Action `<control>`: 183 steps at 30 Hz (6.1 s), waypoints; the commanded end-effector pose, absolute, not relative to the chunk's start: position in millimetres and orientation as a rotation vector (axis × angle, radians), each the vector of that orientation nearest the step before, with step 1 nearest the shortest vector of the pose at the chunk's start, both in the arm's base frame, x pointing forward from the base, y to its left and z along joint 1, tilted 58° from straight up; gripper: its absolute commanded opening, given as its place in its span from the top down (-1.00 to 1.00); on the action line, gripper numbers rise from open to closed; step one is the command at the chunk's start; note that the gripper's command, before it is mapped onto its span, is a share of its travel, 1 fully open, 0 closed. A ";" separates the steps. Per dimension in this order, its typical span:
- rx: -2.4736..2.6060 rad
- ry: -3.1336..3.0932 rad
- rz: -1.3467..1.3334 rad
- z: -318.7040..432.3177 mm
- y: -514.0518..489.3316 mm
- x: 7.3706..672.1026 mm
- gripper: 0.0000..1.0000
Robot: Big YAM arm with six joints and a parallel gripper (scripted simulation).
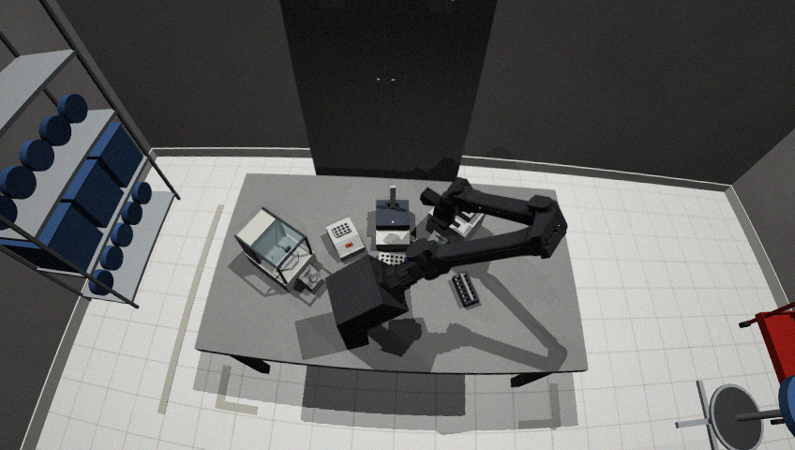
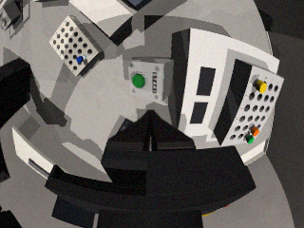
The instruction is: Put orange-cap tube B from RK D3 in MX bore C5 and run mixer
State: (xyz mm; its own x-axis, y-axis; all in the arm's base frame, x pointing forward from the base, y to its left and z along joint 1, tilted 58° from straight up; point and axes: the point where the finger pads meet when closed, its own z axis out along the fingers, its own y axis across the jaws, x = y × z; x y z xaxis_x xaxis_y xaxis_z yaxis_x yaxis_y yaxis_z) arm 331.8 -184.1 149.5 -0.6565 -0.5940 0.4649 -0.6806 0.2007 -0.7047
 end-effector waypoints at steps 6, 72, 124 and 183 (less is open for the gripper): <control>1.261 -2.350 1.464 112.8 -191.5 317.6 1.00; 1.259 -2.361 1.490 129.5 -180.5 321.9 1.00; 1.257 -2.352 1.473 111.8 -203.1 326.8 1.00; 1.263 -2.357 1.483 89.7 -234.6 342.5 1.00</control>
